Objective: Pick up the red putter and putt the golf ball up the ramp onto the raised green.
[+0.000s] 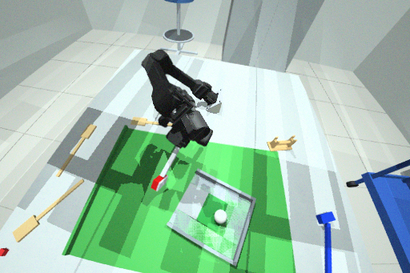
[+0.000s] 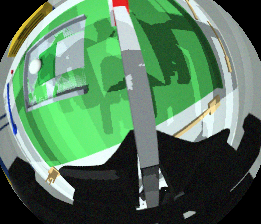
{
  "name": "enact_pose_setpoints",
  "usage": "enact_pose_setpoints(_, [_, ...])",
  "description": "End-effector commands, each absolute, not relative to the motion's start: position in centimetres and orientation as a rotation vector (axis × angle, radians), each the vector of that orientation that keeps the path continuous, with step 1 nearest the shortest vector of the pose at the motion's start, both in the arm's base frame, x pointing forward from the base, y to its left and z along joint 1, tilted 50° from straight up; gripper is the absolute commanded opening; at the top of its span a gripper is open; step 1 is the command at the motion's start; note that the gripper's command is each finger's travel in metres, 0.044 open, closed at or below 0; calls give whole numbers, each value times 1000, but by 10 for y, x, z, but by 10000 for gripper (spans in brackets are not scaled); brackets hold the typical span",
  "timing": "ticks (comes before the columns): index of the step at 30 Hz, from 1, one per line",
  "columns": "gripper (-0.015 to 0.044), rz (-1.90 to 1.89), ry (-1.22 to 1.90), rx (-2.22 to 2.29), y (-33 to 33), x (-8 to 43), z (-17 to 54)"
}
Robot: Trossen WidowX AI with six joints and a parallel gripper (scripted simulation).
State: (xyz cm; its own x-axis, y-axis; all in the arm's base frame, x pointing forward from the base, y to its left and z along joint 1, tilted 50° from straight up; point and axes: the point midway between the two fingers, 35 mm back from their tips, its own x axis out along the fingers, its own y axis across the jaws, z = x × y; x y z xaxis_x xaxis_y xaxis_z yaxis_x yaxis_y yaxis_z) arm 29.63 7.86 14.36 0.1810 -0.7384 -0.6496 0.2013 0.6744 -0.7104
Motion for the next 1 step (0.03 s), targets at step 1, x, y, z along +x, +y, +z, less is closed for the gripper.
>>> enact_pose_setpoints(1, [0,-706,1216,-537,79,297,144])
